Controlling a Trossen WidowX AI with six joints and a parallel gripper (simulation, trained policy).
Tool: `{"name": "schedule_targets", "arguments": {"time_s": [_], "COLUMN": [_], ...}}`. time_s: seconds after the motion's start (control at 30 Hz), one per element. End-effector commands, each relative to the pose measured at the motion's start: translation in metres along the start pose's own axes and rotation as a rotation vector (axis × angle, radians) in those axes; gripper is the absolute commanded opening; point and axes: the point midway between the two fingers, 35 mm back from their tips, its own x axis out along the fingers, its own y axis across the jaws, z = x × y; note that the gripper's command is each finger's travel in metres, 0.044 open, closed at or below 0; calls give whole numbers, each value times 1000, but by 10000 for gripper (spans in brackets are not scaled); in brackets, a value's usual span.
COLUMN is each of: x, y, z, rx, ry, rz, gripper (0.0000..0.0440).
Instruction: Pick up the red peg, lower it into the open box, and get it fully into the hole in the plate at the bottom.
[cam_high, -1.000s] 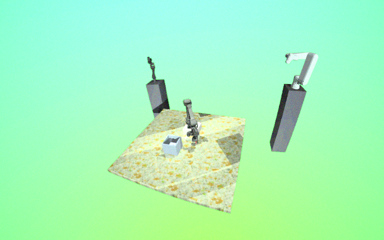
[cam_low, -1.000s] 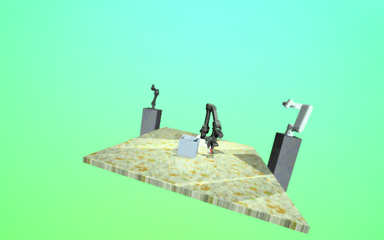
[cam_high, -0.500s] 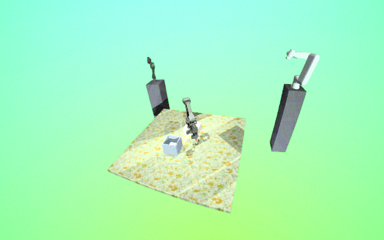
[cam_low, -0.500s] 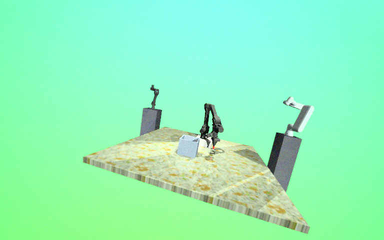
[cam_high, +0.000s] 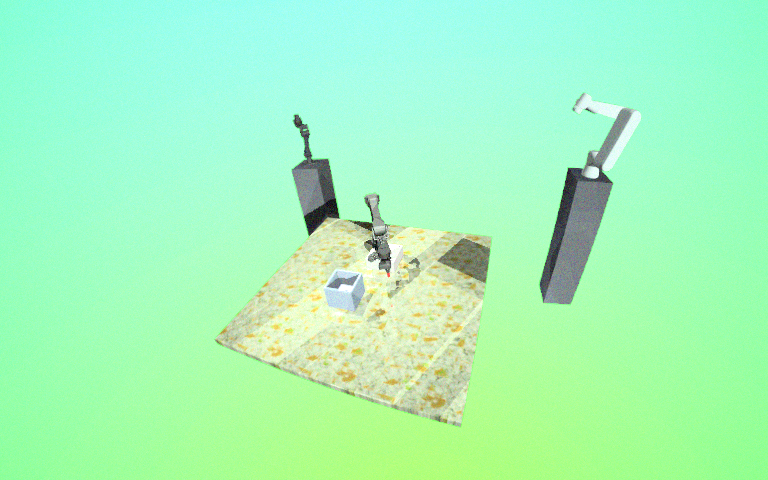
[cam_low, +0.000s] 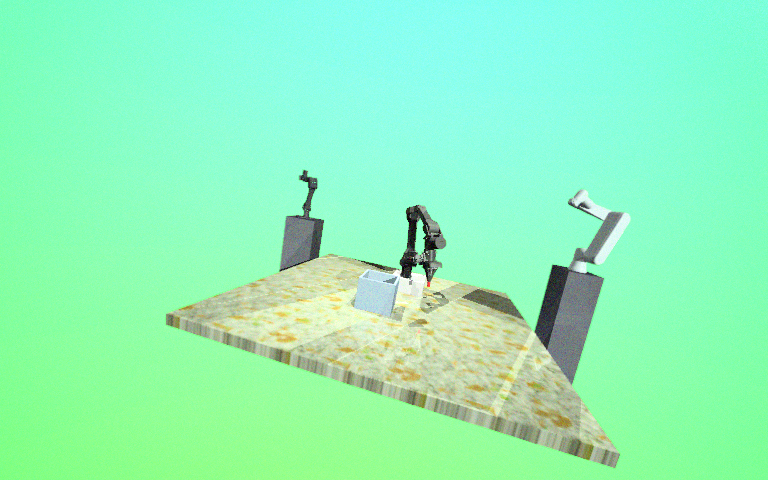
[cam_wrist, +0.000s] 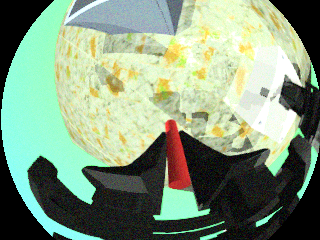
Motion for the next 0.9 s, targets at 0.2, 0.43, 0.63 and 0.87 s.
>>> {"name": "schedule_targets", "arguments": {"time_s": [0.2,0.43,0.63,0.87], "x": [-39,-56,-63,-68], "y": [18,25,26,26], "z": [22,46,67,89], "rx": [-24,-19,-7,11], "ry": [-49,-101,-141,-176], "rz": [73,89,87,70], "gripper": [0,0,0,0]}}
